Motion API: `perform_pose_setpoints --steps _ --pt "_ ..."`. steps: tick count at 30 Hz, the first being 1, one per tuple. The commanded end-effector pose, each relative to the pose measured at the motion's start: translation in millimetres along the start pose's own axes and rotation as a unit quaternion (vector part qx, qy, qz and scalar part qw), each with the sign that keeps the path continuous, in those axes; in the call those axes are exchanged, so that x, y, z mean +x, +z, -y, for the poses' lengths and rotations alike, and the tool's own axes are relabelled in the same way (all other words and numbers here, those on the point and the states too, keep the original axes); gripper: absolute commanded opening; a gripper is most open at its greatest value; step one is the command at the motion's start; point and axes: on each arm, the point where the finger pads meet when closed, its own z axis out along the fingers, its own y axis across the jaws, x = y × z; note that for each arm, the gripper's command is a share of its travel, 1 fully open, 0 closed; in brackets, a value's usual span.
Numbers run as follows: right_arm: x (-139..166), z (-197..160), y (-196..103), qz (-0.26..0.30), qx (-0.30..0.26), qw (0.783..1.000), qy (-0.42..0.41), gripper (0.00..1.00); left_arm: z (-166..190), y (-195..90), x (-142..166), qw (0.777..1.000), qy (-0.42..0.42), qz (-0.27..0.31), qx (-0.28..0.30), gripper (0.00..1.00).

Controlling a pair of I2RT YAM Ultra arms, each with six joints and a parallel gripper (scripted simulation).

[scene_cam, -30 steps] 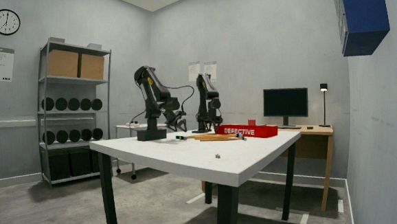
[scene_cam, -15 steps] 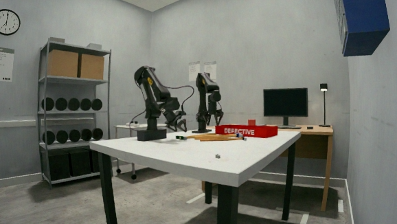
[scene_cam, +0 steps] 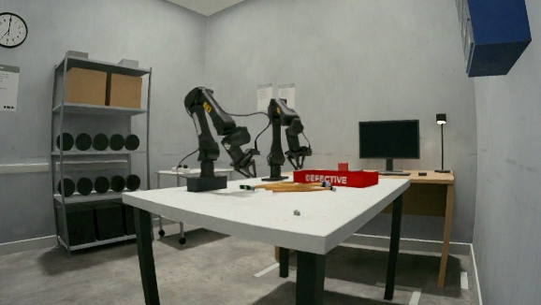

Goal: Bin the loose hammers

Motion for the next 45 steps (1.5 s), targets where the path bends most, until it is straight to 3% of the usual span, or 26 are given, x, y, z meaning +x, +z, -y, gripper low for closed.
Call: perform_pose_setpoints --steps 1,9,14,22,29,31,45 --pt "-9.8 37.2 4.8 -0.029 0.033 0.998 0.035 0.47 66.0 0.5 -11.2 0.992 0.071 0.031 0.098 0.37" --pt "-29.6 74.8 14.7 -0.073 0.046 0.991 0.099 0.47 126.0 0.1 -17.2 0.964 0.198 0.066 0.164 0.37" --pt "-32.8 81.4 19.6 -0.096 0.044 0.987 0.125 0.47 141.5 2.5 -16.7 0.949 0.253 0.071 0.174 0.37" --pt "-39.2 94.4 33.6 -0.159 0.048 0.969 0.183 0.47 175.7 15.7 -14.7 0.887 0.417 0.080 0.183 0.37" --pt "-39.5 96.2 42.2 -0.212 0.050 0.951 0.220 0.47 181.7 35.8 -14.1 0.822 0.542 0.068 0.158 0.37" --pt "-39.5 96.2 42.2 -0.212 0.050 0.951 0.220 0.47 181.7 35.8 -14.1 0.822 0.542 0.068 0.158 0.37" --pt "-31.0 100.3 55.3 -0.305 0.062 0.913 0.265 0.47 210.3 70.6 -5.7 0.623 0.759 0.046 0.183 0.37"
